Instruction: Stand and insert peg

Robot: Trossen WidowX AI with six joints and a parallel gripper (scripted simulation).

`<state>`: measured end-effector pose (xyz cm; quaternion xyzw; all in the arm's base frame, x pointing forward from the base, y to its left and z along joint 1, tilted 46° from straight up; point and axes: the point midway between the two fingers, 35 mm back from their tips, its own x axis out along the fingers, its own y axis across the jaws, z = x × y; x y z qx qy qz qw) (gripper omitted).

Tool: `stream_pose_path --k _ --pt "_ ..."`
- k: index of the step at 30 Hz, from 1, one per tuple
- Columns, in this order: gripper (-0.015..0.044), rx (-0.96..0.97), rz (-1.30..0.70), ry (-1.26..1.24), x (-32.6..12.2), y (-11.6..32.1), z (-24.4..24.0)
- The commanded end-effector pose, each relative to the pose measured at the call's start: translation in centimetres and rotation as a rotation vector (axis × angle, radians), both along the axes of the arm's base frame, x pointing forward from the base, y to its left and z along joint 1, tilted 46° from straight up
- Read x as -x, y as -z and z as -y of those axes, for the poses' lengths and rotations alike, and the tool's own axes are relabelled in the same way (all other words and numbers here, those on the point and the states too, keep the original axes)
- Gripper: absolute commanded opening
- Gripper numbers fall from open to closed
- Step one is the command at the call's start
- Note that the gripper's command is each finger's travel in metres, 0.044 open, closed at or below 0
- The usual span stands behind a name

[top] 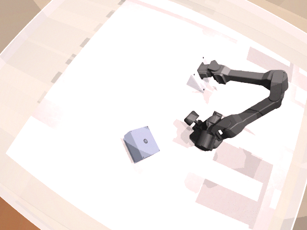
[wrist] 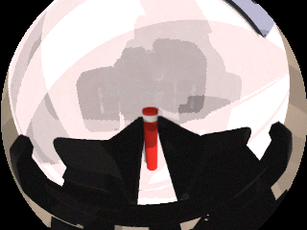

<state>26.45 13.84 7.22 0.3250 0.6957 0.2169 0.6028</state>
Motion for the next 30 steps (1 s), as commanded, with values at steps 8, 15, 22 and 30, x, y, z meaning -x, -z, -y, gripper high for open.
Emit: stream_pose_path --k 8,15,22,30 --pt "0.0049 0.013 0.047 0.048 0.2 -0.4 0.3" --pt "0.0049 0.025 0.089 0.090 0.4 -0.7 0.6" --pt "0.0049 0.037 0.130 0.133 0.7 -1.0 0.8" --pt "0.0049 0.050 0.178 0.181 1.0 -1.3 1.1"
